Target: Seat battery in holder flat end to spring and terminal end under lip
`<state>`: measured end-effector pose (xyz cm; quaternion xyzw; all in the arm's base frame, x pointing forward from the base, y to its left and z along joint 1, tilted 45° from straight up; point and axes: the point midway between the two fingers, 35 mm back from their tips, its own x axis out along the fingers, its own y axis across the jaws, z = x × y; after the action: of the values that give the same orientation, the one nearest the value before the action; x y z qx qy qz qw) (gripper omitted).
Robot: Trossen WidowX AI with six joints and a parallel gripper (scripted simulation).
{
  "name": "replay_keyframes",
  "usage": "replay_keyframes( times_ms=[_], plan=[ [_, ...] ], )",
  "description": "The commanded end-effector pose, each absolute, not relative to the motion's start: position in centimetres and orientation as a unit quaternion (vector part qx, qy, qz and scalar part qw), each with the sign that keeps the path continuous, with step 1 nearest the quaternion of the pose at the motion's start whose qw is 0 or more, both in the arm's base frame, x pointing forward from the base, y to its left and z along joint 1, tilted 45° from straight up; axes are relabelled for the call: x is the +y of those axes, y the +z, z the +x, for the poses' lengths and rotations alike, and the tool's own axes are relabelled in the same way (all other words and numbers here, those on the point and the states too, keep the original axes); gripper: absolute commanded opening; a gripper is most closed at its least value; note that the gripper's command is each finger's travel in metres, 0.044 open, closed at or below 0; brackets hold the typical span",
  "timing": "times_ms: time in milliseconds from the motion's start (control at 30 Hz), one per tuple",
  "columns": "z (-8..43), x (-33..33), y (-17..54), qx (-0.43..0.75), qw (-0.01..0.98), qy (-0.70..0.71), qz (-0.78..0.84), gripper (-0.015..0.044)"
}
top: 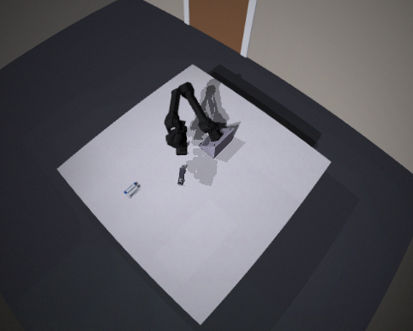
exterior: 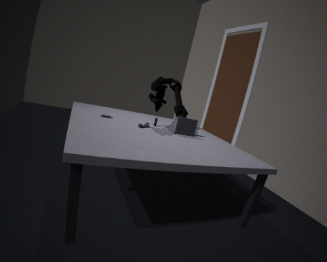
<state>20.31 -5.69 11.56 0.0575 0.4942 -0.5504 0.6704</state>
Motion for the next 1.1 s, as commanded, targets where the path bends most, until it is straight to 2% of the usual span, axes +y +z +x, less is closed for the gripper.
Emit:
replay_keyframes(
  times_ms=[0,333,1067],
  plan=[
    [20.4,-6.5,10.9,0.491,0.668,-0.556,0.057,0.0000],
    [19.6,-11.2,6.2,0.489,0.669,-0.557,0.053,0.0000],
    [17.6,-12.5,7.7,0.490,0.669,-0.556,0.053,0.0000]
  ],
)
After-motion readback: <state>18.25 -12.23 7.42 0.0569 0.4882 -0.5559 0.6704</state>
